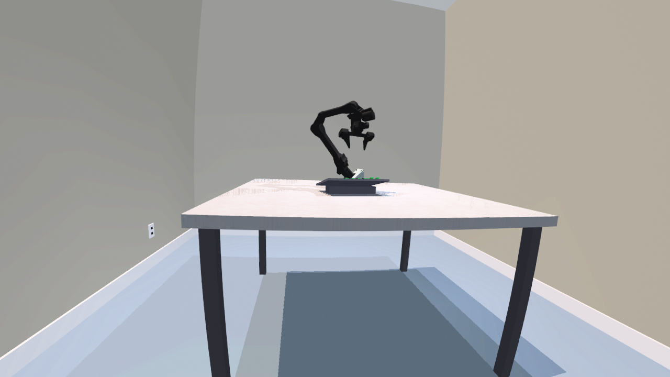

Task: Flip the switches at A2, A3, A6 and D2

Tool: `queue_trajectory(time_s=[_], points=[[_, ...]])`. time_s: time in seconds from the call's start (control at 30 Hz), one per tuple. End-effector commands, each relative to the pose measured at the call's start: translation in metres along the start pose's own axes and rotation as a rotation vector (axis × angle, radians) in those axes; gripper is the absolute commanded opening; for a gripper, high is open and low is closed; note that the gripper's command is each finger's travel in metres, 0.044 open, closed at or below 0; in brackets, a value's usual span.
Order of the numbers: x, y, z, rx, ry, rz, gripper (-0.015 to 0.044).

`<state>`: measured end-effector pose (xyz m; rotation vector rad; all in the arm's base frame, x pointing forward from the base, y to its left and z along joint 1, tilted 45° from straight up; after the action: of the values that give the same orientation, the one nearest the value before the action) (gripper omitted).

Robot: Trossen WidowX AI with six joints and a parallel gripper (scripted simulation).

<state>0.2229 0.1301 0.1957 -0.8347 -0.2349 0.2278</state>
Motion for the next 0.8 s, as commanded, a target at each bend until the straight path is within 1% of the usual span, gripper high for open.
queue_trajectory(time_s=[0.0, 0.07, 0.2, 0.27, 0.33, 0.47, 0.53, 0.63, 0.77], points=[[0.002, 0.001, -0.002, 0.002, 0.004, 0.001, 0.0374], [0.017, 0.009, -0.018, 0.018, 0.039, 0.013, 0.0321], [0.059, 0.029, -0.079, 0.076, 0.132, 0.043, 0.0216], [0.070, 0.033, -0.100, 0.094, 0.155, 0.051, 0.0164], [0.073, 0.035, -0.107, 0.100, 0.162, 0.054, 0.0111], [0.073, 0.035, -0.107, 0.100, 0.162, 0.054, 0.0006], [0.072, 0.035, -0.110, 0.100, 0.164, 0.054, 0.0000], [0.070, 0.037, -0.139, 0.101, 0.185, 0.054, 0.0000], [0.069, 0.037, -0.142, 0.101, 0.187, 0.054, 0.0000]])
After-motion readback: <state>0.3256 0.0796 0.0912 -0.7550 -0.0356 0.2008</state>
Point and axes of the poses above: the point midway between the two fingers, 35 mm back from their tips, its own z axis back along the fingers, its own y axis across the jaws, x = y × z, the point moved 6 cm from there along z, back along the fingers, and after that the axes turned 7 degrees about z, right-handed, at the moved point
